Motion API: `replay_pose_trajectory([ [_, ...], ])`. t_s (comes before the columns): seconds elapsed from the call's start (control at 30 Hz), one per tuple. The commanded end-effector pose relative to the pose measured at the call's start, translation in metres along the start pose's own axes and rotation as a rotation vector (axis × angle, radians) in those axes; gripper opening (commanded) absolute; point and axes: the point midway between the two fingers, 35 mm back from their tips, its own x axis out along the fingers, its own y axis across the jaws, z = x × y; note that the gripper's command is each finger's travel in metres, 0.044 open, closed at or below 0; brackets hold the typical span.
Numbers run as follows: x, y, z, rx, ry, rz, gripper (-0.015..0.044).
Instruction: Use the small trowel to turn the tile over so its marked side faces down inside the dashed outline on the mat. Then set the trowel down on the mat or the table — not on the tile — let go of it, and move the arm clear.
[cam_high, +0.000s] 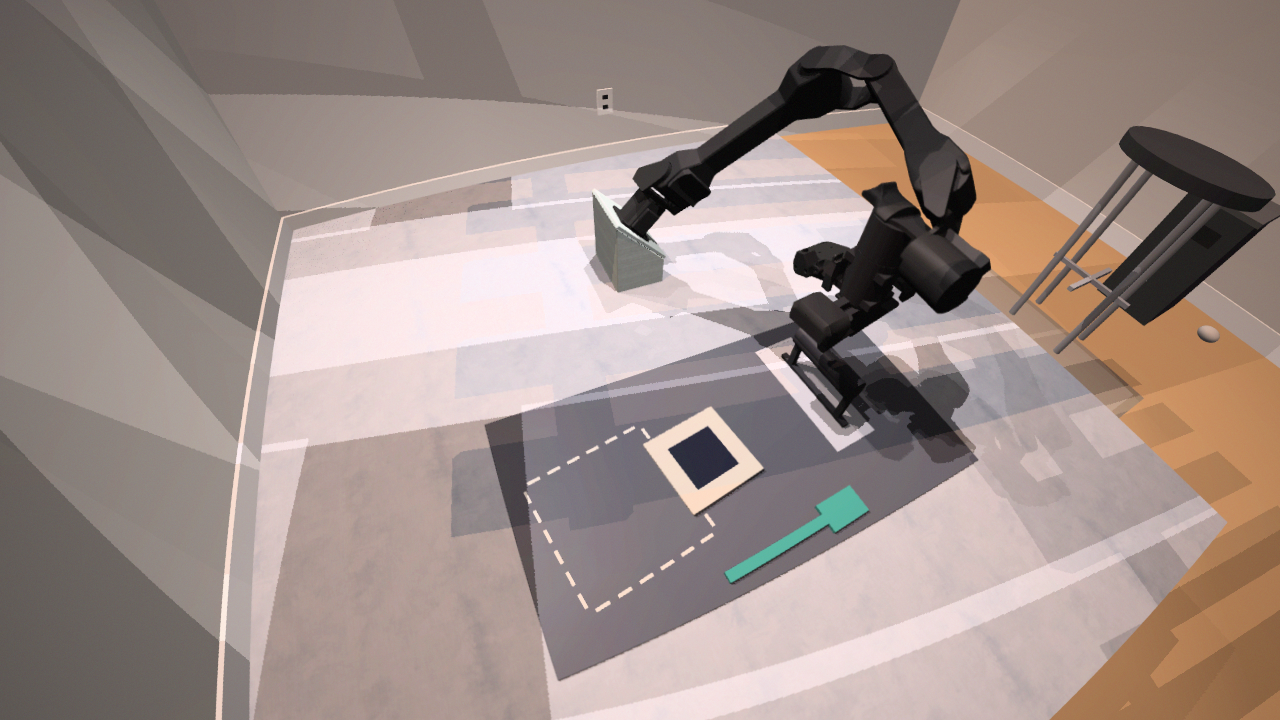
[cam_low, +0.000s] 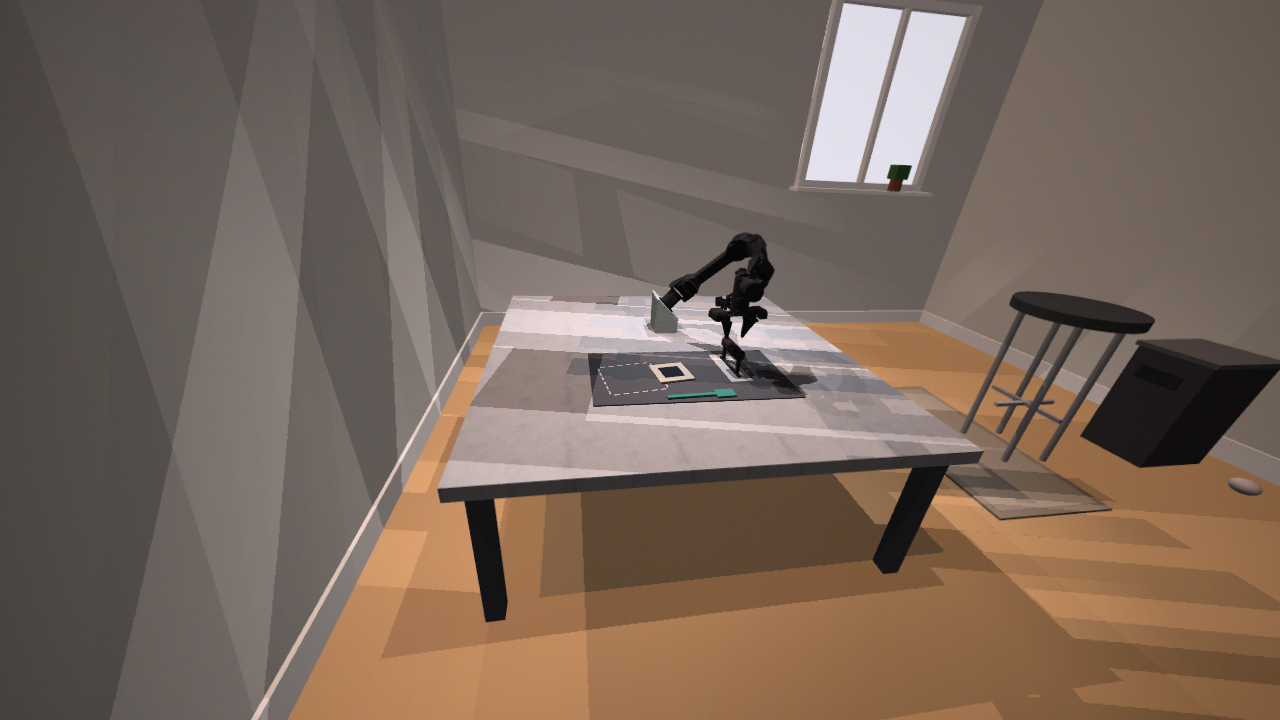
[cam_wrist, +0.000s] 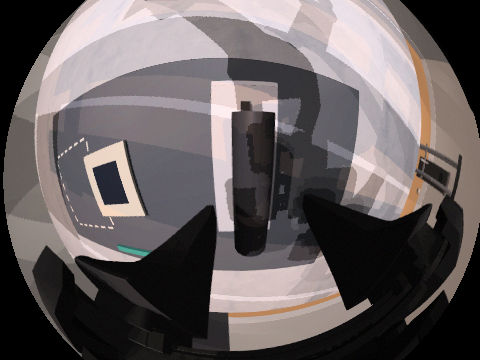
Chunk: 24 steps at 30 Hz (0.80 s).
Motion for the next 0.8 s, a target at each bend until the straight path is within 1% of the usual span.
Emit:
replay_pose_trajectory([
  [0.0,-0.002,0.003,-0.003,0.081,0.004,-0.004,0.027],
  [0.17,-0.001,0.003,-0.003,0.081,0.004,-0.004,0.027],
  [0.77,0.027,0.003,-0.004,0.081,0.005,-0.005,0.027],
])
